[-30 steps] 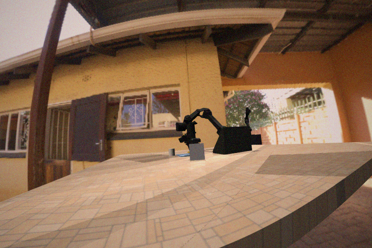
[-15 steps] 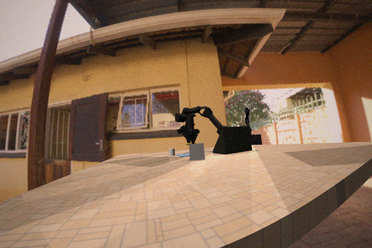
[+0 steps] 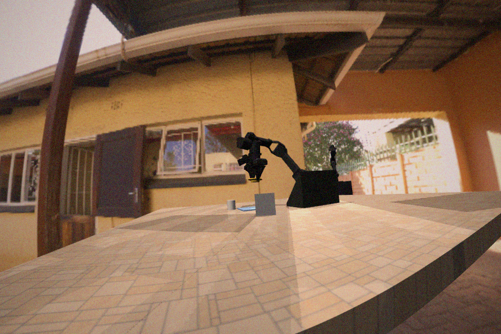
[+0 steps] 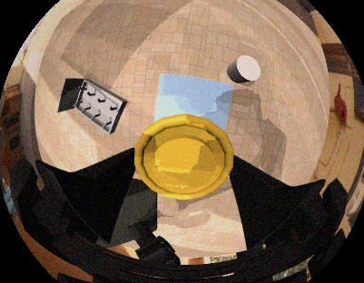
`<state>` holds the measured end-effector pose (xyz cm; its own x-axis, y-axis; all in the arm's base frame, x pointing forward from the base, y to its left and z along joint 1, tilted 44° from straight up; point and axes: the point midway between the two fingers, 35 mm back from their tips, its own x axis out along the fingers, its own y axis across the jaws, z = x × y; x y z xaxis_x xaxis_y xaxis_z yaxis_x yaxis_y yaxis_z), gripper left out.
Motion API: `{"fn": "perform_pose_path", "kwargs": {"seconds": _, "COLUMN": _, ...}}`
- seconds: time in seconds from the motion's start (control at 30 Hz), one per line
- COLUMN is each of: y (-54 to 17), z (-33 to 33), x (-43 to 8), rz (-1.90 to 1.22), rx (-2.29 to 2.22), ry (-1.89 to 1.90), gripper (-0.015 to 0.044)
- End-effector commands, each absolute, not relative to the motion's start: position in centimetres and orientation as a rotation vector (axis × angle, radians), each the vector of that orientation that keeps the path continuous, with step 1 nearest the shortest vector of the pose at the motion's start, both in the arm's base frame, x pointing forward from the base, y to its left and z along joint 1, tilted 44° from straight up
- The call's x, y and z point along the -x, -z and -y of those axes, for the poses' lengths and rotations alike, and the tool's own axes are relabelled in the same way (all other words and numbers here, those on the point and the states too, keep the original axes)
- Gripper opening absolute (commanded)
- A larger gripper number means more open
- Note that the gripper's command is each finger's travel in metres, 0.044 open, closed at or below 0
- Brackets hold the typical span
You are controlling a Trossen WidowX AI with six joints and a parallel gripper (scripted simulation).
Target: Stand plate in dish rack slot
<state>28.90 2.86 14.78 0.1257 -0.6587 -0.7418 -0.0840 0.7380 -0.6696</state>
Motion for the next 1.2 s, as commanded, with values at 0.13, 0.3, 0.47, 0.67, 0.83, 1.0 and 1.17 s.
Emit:
{"fn": "perform_pose_path", "kwargs": {"seconds": 0.13, "y": -17.0, "z": -5.1, "x": -28.8, "rz": -1.396, "rx": 0.666, "ry": 0.449, "gripper": 0.0000}}
{"fn": "perform_pose_path", "kwargs": {"seconds": 0.3, "y": -17.7, "z": -5.8, "x": -28.7, "rz": -1.392, "rx": 0.666, "ry": 0.448, "gripper": 0.0000}}
{"fn": "perform_pose_path", "kwargs": {"seconds": 0.47, "y": -15.1, "z": -8.6, "x": -28.7, "rz": -1.359, "rx": 0.567, "ry": 0.560, "gripper": 0.0000}}
{"fn": "perform_pose_path", "kwargs": {"seconds": 0.67, "y": -11.4, "z": -12.2, "x": -27.9, "rz": -1.286, "rx": 0.437, "ry": 0.721, "gripper": 0.0000}}
{"fn": "perform_pose_path", "kwargs": {"seconds": 0.83, "y": -10.5, "z": -13.0, "x": -27.6, "rz": -1.263, "rx": 0.406, "ry": 0.761, "gripper": 0.0000}}
{"fn": "perform_pose_path", "kwargs": {"seconds": 1.0, "y": -10.3, "z": -12.8, "x": -27.6, "rz": -1.280, "rx": 0.406, "ry": 0.754, "gripper": 0.0000}}
{"fn": "perform_pose_path", "kwargs": {"seconds": 1.17, "y": -9.0, "z": -11.7, "x": -27.4, "rz": -1.401, "rx": 0.398, "ry": 0.691, "gripper": 0.0000}}
